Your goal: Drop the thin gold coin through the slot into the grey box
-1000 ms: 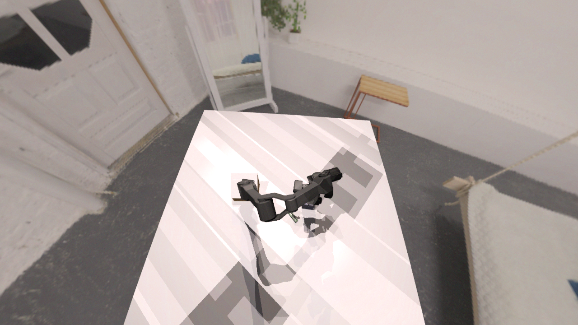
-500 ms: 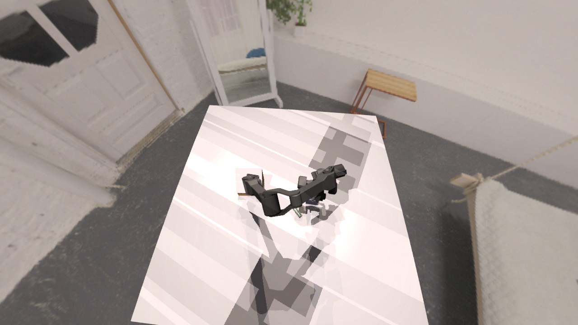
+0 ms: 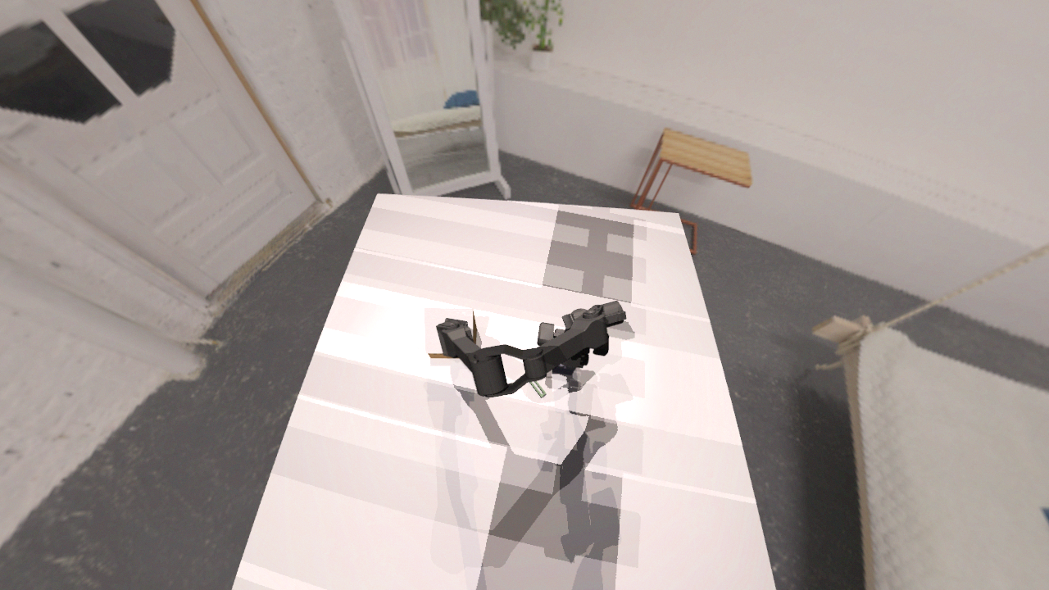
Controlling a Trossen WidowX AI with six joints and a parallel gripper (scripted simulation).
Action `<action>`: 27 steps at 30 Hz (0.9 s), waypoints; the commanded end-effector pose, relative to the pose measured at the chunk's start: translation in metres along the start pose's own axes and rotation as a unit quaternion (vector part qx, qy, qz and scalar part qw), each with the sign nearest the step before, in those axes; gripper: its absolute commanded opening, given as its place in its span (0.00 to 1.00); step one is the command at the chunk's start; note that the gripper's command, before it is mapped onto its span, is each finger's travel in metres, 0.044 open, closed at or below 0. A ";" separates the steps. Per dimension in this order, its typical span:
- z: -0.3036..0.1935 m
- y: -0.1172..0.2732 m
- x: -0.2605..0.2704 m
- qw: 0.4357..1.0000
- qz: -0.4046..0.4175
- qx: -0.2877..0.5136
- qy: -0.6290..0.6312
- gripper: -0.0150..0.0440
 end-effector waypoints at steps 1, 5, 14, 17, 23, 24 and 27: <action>0.000 0.000 0.000 1.000 0.000 0.000 0.000 0.53; 0.000 0.000 0.000 1.000 0.000 0.000 0.000 0.53; 0.000 0.018 0.000 1.000 0.000 0.000 0.000 0.84; 0.000 0.027 -0.001 1.000 -0.001 0.000 0.001 0.97; 0.001 0.060 -0.004 1.000 -0.003 -0.003 0.004 1.00; 0.001 0.060 -0.004 1.000 -0.003 -0.003 0.004 1.00; 0.001 0.060 -0.004 1.000 -0.003 -0.003 0.004 1.00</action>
Point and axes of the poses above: the point midway between the two fingers, 35 mm back from their tips, its own y axis back along the fingers, its own x axis across the jaws, z = x × y, the point moved 1 cm from there along y, back along the fingers, and after that the axes turned 7 degrees about y, right-handed, at the moved point
